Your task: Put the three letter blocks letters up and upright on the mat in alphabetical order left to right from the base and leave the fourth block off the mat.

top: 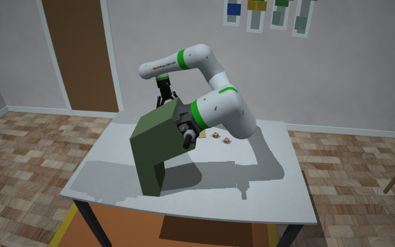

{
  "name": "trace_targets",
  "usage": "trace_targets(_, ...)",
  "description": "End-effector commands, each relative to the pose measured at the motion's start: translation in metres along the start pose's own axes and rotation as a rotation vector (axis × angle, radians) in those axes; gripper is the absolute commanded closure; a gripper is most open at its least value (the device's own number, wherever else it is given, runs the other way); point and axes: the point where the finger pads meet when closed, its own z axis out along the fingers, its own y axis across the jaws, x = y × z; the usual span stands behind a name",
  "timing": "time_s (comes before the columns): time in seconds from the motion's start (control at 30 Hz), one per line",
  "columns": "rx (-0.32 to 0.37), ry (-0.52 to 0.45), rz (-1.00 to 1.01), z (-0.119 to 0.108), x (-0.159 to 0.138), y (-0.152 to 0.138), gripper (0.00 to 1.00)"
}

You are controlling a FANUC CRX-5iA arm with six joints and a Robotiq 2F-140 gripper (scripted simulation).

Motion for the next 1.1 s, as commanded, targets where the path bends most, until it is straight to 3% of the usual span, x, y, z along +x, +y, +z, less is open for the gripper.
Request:
trace_targets(0.0,0.000,-0.001,0.000,0.000,0.000,0.000,0.00)
trace_targets(0.67,-0.007,-0.001,-0.012,-0.002,0.002,-0.003,0.00)
trace_targets(1.07,-0.085,-0.024,-0.164,-0.025,0.024,-0.040,0.00)
